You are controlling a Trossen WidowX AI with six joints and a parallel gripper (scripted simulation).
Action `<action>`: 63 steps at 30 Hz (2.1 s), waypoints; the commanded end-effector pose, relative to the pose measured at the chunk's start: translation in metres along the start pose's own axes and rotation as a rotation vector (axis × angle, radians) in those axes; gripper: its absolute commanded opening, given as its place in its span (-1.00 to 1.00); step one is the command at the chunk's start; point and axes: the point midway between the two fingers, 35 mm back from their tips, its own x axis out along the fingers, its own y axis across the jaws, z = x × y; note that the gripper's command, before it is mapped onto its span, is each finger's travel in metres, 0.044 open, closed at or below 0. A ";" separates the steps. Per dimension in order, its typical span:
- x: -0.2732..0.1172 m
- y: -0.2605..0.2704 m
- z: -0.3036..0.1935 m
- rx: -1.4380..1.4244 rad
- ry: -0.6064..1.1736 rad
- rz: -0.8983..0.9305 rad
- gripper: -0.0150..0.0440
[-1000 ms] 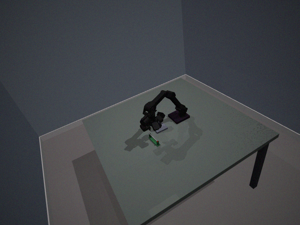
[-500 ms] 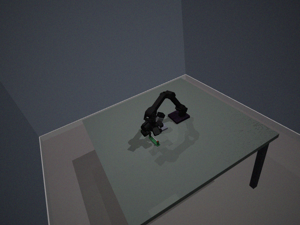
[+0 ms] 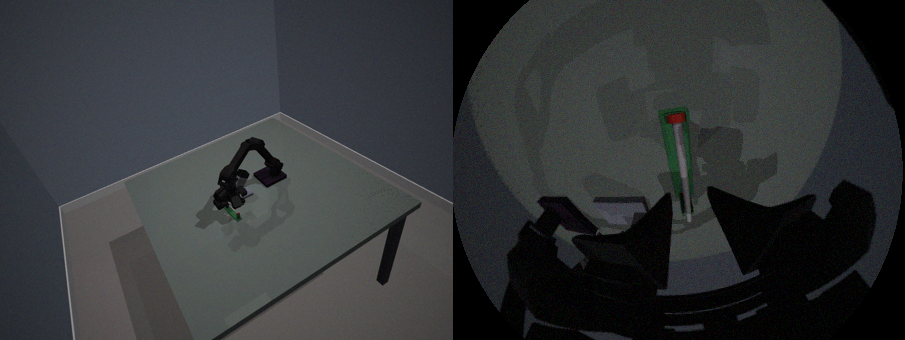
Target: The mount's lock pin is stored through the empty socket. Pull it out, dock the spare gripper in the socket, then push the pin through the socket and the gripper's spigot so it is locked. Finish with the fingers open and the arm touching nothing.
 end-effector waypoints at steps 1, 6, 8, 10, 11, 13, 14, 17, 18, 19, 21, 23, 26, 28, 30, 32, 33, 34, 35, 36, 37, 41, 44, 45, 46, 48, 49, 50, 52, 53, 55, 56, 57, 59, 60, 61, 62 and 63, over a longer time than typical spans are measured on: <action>0.007 0.000 0.001 -0.007 0.006 0.004 0.12; 0.015 0.000 0.003 -0.007 0.006 0.004 0.12; 0.018 0.000 0.003 -0.007 0.006 0.004 0.12; 0.021 0.001 0.004 -0.007 0.006 0.004 0.12; 0.023 0.001 0.004 -0.007 0.006 0.004 0.12; 0.026 0.001 0.005 -0.007 0.006 0.004 0.12; 0.028 0.001 0.005 -0.007 0.006 0.004 0.12; 0.033 0.001 0.006 -0.007 0.006 0.004 0.12; 0.034 0.001 0.006 -0.007 0.006 0.004 0.12; 0.036 0.001 0.007 -0.007 0.006 0.004 0.12; 0.039 0.002 0.007 -0.007 0.006 0.004 0.12; 0.042 0.002 0.008 -0.007 0.006 0.005 0.12; 0.046 0.002 0.009 -0.008 0.006 0.005 0.12; 0.046 0.002 0.009 -0.008 0.006 0.005 0.12; 0.046 0.002 0.009 -0.008 0.006 0.005 0.12; 0.046 0.002 0.009 -0.008 0.006 0.005 -0.06; 0.046 0.002 0.009 -0.008 0.006 0.005 -0.15; 0.046 0.002 0.009 -0.008 0.006 0.005 -0.24; 0.046 0.002 0.009 -0.008 0.006 0.005 -0.33; 0.046 0.002 0.009 -0.008 0.006 0.005 -0.42; 0.046 0.002 0.009 -0.008 0.006 0.005 -0.44; 0.046 0.003 0.009 -0.008 0.006 0.005 -0.49; 0.046 0.003 0.009 -0.008 0.006 0.005 -0.49; 0.045 0.003 0.009 -0.008 0.006 0.005 -0.49; 0.045 0.002 0.008 -0.008 0.006 0.005 -0.49; 0.042 0.002 0.008 -0.007 0.006 0.005 -0.49; 0.039 0.002 0.007 -0.007 0.006 0.005 -0.49; 0.037 0.002 0.007 -0.007 0.006 0.004 -0.49; 0.031 0.001 0.005 -0.007 0.006 0.004 -0.49; 0.029 0.001 0.005 -0.007 0.006 0.004 -0.49; 0.023 0.001 0.003 -0.007 0.006 0.004 -0.49; 0.021 0.001 0.003 -0.007 0.006 0.004 -0.49; 0.018 0.001 0.002 -0.007 0.006 0.004 -0.49; 0.012 0.001 0.001 -0.007 0.006 0.004 -0.49; 0.010 0.001 0.000 -0.007 0.006 0.004 -0.49; 0.007 0.001 -0.001 -0.007 0.006 0.004 -0.49; 0.004 0.001 -0.002 -0.007 0.006 0.004 -0.49; 0.001 0.001 -0.002 -0.007 0.006 0.004 -0.49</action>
